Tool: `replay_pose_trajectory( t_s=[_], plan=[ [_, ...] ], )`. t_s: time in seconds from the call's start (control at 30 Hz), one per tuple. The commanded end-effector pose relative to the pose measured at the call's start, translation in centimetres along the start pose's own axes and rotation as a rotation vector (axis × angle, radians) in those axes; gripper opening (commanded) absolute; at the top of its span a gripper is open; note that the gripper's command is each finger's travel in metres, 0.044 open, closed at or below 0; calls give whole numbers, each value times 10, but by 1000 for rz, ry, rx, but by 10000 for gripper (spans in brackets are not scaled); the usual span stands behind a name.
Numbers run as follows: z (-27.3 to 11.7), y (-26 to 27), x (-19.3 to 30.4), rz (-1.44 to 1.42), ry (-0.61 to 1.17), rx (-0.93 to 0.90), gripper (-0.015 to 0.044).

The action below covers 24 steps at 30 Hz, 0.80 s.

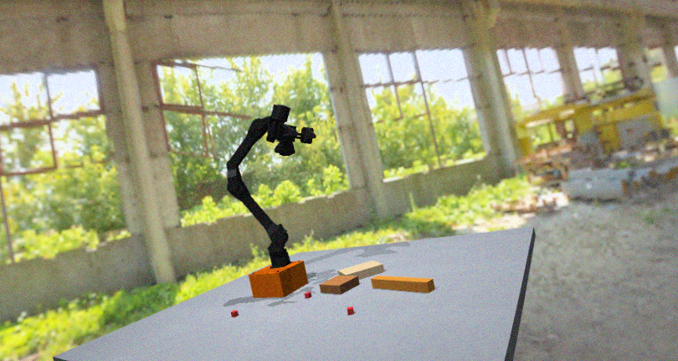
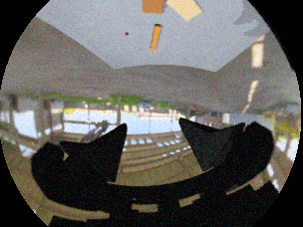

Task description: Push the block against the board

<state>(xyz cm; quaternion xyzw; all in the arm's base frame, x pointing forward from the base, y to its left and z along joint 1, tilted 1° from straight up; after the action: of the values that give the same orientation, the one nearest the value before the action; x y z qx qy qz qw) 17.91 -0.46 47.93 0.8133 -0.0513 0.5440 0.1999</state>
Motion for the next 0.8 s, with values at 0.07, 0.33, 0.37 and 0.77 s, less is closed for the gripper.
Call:
replay_pose_trajectory(
  t_s=[0.07,0.33,0.37,0.77],
  plan=[
    [1,0,0,4,-1,1,321],
    [24,-21,-3,194,-57,14,111],
    [27,-24,-4,220,-66,15,85],
    [67,-55,-16,538,-173,4,0]
  ],
)
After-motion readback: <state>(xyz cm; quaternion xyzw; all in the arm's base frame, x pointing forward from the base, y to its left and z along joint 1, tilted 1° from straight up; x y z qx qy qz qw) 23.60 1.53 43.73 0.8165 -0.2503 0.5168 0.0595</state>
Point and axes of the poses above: the point midway between the two fingers, 35 mm back from their tips, its own z axis out along the fingers, its own y axis across the jaws, x = y × z, the point moved 4 cm from there along -z, back along the fingers, and after that the axes turned 7 degrees about -z, right-handed, at the moved point
